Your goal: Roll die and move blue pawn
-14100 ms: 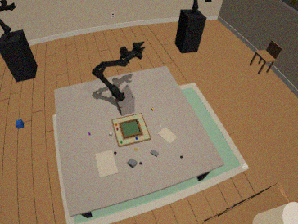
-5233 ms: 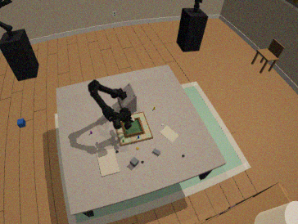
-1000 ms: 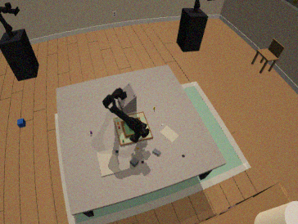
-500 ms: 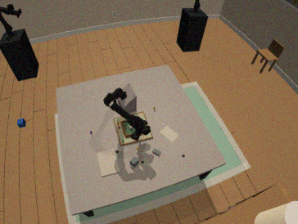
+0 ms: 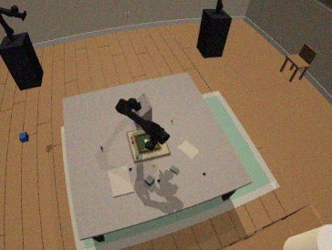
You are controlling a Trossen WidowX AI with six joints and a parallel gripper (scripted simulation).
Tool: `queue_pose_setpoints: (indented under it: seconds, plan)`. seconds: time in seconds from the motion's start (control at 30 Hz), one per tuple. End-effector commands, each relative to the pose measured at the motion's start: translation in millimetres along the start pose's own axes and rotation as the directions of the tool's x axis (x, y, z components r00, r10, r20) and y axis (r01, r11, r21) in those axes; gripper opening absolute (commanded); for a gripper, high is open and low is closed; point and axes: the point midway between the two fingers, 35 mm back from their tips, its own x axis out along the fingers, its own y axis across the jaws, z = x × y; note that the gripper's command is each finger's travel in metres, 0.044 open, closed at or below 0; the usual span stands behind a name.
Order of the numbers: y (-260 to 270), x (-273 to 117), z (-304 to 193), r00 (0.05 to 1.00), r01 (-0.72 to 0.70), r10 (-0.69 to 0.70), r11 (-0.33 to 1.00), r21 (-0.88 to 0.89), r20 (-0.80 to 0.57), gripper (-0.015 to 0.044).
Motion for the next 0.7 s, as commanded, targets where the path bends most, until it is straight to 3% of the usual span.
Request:
queue_pose_setpoints:
  seconds: [0.0,0.67]
  plan:
    - [10,5,2,1.000,-0.006,0.006,1.000,0.011,-0.002,0.0000]
    - [116,66,6,1.000,-0.009,0.009,1.000,0.009,-0.002,0.0000]
